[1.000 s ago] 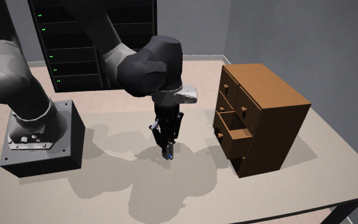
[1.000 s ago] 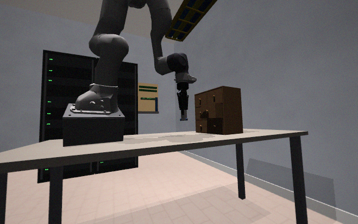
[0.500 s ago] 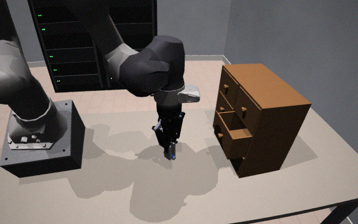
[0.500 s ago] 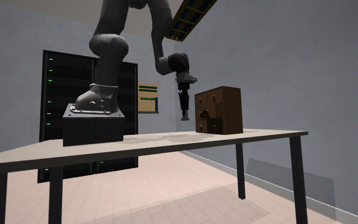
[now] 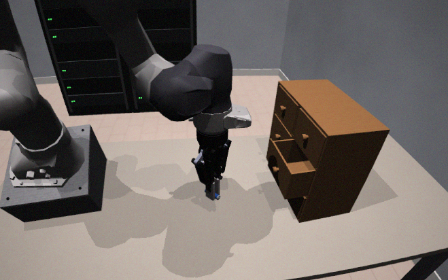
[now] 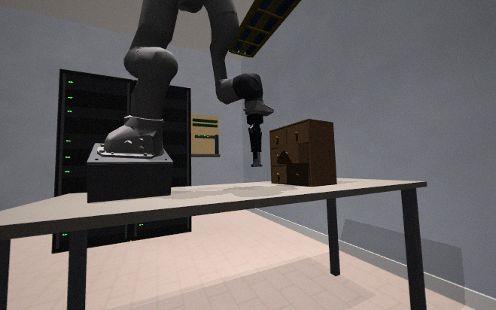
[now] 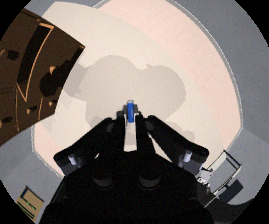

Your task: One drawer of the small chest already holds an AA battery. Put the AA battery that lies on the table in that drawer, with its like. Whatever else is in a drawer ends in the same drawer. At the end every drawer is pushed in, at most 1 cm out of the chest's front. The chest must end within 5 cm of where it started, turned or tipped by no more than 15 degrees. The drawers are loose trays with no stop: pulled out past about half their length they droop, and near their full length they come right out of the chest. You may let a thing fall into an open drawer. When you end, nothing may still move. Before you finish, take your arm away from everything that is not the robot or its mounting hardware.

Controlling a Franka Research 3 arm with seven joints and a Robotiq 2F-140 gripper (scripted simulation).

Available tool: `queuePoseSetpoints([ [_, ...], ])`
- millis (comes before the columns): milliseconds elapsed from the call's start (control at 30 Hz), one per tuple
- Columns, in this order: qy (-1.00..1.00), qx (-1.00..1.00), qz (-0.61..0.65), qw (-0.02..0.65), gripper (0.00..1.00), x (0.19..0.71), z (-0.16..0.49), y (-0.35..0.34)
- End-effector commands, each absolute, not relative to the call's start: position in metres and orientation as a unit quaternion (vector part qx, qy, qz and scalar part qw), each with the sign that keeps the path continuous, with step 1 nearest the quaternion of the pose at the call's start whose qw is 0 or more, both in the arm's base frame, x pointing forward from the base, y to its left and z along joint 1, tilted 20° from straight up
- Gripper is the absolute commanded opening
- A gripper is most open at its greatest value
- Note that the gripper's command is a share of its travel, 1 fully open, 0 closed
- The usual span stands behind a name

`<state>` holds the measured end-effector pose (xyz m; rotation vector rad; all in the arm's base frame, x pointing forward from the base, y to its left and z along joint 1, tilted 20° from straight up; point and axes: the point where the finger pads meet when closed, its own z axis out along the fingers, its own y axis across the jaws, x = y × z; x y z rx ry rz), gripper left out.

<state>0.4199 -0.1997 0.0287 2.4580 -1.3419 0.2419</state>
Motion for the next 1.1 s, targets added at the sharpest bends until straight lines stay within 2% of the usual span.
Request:
queuePoseSetpoints([
  [0,-0.463,0.867,0.081,0.167,0.06,0.419,0.029,-0.2],
  [267,-0.463,0.867,0.081,0.167,0.06,0.419,0.029,-0.2],
  [433,-0.356,0.916,0.061,0.176,0.06,0.435,0.031,-0.208],
  [1067,-0.301,0.935,0.05,0.179,0.06,0.442,0.032,-0.21],
])
